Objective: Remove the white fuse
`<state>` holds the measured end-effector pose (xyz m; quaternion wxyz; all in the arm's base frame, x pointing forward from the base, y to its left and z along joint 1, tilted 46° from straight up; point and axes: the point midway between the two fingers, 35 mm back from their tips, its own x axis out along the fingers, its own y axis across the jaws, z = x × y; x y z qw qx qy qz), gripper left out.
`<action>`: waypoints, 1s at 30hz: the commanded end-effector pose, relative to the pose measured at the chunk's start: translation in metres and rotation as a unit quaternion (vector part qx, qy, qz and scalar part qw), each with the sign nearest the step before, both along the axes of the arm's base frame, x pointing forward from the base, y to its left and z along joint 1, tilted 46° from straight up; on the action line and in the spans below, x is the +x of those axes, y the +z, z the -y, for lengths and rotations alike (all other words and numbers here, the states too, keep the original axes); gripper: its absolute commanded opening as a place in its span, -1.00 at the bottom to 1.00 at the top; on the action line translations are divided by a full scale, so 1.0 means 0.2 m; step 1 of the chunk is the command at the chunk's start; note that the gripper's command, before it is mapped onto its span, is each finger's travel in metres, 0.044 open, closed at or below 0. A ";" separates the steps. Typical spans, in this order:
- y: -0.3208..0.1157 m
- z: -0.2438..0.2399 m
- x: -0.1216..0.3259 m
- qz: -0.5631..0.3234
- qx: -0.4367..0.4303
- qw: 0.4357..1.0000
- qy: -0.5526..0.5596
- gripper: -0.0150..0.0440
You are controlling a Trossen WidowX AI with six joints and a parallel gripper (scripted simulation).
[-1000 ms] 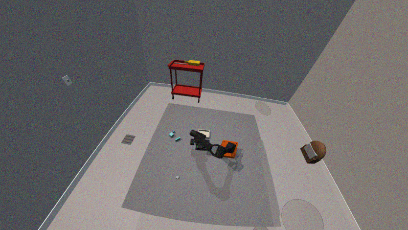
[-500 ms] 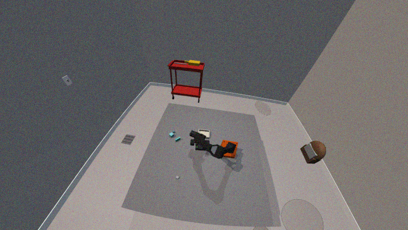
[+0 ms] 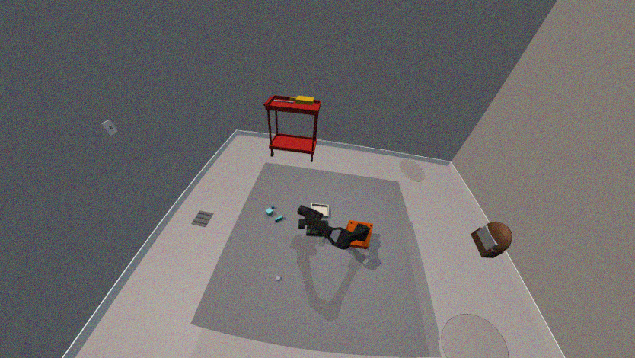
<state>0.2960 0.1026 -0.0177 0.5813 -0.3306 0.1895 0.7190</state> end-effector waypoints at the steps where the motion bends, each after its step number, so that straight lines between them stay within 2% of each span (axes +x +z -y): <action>1: 0.01 0.01 0.00 0.000 0.000 1.000 0.000 -0.49; 30: 0.06 0.06 0.01 0.000 0.000 1.000 -0.001 -0.49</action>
